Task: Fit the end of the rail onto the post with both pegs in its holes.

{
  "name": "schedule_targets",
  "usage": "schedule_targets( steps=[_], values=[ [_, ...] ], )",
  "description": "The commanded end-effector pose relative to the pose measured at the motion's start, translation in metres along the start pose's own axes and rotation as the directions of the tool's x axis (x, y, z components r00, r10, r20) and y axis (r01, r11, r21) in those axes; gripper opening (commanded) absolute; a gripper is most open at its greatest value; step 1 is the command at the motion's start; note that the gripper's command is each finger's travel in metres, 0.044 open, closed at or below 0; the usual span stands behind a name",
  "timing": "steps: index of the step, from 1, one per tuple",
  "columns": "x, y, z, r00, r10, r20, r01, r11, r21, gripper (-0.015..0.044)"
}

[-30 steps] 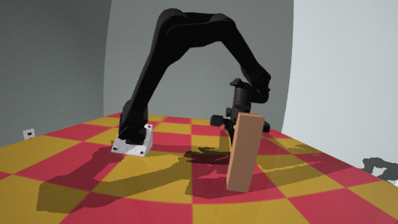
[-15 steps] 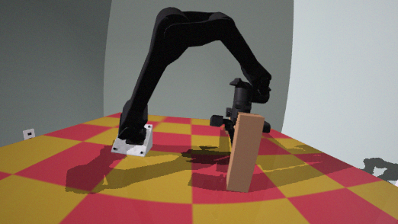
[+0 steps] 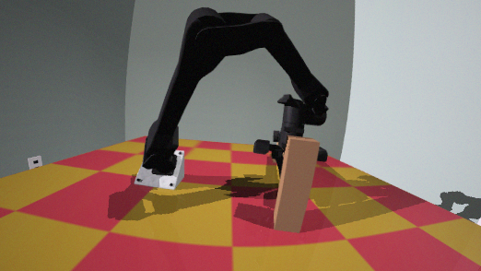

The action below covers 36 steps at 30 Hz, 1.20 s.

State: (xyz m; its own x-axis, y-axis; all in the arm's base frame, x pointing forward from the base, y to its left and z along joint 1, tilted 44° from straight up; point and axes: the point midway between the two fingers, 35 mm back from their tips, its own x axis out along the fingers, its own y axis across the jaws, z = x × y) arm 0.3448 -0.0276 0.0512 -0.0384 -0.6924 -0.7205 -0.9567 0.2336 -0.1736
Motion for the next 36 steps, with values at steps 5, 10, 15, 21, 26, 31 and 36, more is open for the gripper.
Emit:
schedule_targets(
  steps=[5,10,15,21,26,31,36],
  values=[
    [-0.0013,-0.0002,-0.0032,1.0,-0.003,0.001,0.003,1.0,-0.002,0.0],
    [-0.0017,-0.0002,-0.0048,1.0,-0.003,0.001,0.003,1.0,-0.002,0.0],
    [-0.0019,-0.0002,-0.0063,1.0,-0.003,0.001,0.003,1.0,-0.002,0.0],
    [-0.0019,-0.0002,-0.0081,1.0,-0.003,0.001,0.003,1.0,-0.002,0.0],
    [-0.0017,-0.0002,-0.0097,1.0,-0.003,0.001,0.003,1.0,-0.002,0.0],
    [-0.001,-0.0001,-0.011,1.0,-0.003,0.001,0.003,1.0,-0.002,0.0],
    [-0.0008,-0.0001,-0.0105,1.0,-0.003,0.001,0.003,1.0,-0.002,0.0]
  ],
)
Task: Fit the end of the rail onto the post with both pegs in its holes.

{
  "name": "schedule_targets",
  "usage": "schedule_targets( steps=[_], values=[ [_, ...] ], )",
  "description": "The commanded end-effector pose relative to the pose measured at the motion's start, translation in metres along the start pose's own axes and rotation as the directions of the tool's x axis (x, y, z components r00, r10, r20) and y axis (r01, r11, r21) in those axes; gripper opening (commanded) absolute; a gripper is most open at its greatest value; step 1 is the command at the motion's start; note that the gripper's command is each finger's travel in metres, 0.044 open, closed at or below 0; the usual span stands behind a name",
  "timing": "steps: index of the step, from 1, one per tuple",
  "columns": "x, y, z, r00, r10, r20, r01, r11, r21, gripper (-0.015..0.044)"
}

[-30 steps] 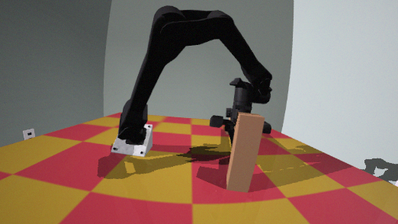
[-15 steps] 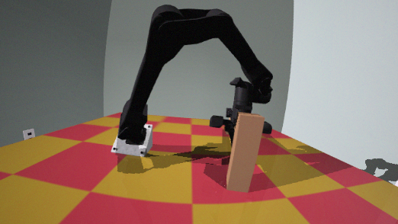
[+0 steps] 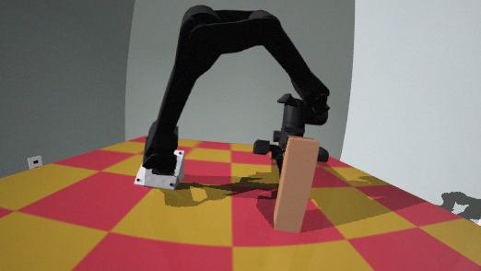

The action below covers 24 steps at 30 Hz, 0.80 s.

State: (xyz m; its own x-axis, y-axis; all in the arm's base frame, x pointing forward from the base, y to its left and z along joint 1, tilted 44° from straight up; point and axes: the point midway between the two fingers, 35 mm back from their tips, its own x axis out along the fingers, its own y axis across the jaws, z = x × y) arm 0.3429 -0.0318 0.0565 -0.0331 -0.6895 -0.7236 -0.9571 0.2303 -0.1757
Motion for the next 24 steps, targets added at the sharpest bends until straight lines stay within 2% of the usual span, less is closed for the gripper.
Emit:
schedule_targets(
  steps=[1,24],
  values=[
    [0.0,0.0,-0.0033,1.0,0.001,-0.005,-0.001,1.0,-0.001,0.0],
    [0.0001,-0.0001,-0.0076,1.0,0.001,-0.005,-0.001,1.0,-0.001,0.0]
  ],
)
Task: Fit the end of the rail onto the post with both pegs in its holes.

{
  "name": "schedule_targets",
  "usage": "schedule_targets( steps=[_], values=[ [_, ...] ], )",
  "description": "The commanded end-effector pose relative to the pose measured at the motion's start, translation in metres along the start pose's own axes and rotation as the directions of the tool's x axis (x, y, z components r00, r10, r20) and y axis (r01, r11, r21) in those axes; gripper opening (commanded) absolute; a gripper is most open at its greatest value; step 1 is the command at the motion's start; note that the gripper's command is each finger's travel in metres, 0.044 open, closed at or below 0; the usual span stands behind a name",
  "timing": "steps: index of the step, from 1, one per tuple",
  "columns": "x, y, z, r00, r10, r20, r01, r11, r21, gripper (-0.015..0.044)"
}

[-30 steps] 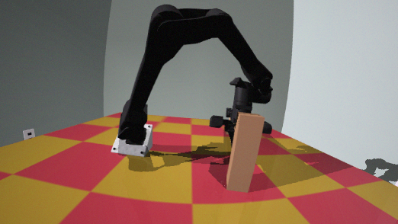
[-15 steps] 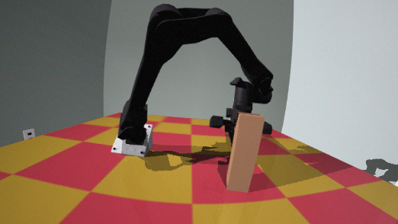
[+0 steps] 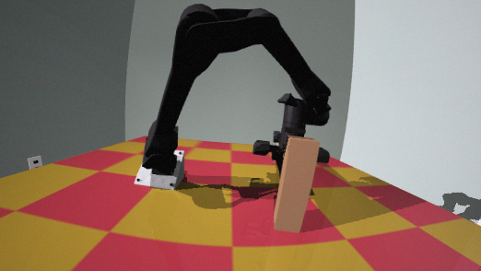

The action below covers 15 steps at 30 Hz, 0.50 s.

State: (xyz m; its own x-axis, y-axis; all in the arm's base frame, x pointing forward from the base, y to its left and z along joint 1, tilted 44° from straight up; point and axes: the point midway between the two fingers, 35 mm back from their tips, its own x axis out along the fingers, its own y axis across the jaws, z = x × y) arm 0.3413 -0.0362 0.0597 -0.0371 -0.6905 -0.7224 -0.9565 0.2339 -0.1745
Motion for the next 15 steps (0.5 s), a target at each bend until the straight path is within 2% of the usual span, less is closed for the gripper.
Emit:
schedule_targets(
  steps=[1,15],
  values=[
    [-0.0007,-0.0001,-0.0024,1.0,-0.002,-0.002,0.002,1.0,-0.003,0.0],
    [-0.0013,-0.0001,-0.0068,1.0,-0.002,-0.003,0.002,1.0,-0.003,0.0]
  ],
)
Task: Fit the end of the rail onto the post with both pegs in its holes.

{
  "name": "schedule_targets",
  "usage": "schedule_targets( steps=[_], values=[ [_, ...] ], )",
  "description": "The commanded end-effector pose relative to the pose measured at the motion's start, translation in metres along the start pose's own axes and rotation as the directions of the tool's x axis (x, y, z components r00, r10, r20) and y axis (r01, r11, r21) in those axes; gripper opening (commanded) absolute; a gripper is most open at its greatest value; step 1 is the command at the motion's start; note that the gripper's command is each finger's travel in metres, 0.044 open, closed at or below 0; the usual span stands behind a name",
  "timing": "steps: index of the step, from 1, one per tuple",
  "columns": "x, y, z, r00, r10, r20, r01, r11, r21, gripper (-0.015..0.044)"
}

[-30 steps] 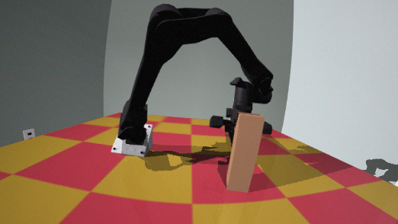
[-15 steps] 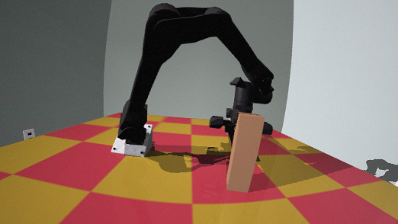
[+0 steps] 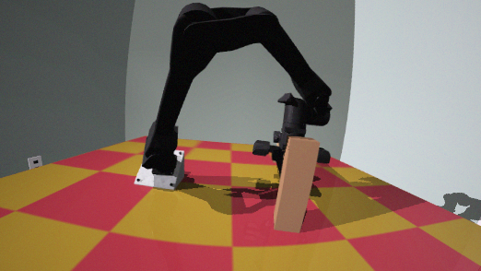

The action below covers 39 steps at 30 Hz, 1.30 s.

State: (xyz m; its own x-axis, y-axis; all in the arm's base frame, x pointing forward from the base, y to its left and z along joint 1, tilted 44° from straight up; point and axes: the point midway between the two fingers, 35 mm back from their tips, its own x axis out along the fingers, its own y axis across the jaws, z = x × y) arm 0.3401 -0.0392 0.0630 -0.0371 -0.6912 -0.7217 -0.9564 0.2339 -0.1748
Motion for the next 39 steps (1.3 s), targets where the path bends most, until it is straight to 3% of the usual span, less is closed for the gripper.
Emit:
schedule_targets(
  steps=[1,17,22,27,39],
  values=[
    [0.0,0.0,0.0,1.0,0.0,0.0,0.0,1.0,0.0,0.0026],
    [0.0,0.0,0.0,1.0,0.0,0.0,0.0,1.0,0.0,0.044],
    [-0.002,0.0,0.002,1.0,0.0,0.0,0.0,1.0,0.0,0.044],
    [-0.03,0.0,0.03,1.0,-0.002,0.001,0.002,1.0,-0.003,0.044],
    [-0.03,0.0,0.03,1.0,-0.002,0.001,0.002,1.0,-0.003,0.044]
  ],
)
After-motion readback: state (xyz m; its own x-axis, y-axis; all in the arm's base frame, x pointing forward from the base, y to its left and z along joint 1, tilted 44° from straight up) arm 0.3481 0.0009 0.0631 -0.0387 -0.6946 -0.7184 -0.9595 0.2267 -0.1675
